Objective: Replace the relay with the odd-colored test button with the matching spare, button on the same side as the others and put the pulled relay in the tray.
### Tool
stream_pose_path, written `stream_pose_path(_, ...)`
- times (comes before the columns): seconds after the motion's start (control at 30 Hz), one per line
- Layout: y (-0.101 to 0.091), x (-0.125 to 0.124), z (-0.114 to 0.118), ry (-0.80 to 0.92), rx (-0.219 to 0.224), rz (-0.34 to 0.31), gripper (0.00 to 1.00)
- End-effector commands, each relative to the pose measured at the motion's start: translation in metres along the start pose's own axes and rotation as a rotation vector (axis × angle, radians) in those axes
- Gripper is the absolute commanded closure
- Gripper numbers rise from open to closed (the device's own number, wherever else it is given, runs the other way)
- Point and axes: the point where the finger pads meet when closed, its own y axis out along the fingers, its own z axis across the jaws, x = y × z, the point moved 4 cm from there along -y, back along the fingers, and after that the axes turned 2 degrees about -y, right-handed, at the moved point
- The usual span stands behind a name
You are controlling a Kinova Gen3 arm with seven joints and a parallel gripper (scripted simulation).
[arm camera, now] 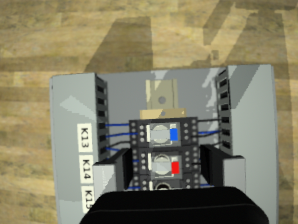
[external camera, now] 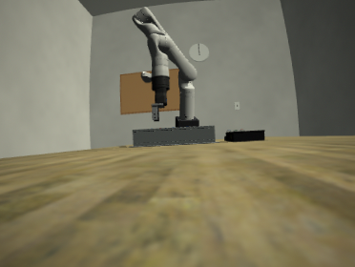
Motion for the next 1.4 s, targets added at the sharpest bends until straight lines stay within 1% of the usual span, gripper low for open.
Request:
stream_pose_path(0.0,-0.0007,0.0017,-0.0005,-0.002,-0.001,0.0,0.0)
stream_pose_path(0.2,-0.0011,0.0058,-0.0003,-0.001,0.001,-0.005,0.0)
stream_pose_path(1.37,-0.0083,0.0099,-0.0009,-0.001,0.001,-0.005,0.0)
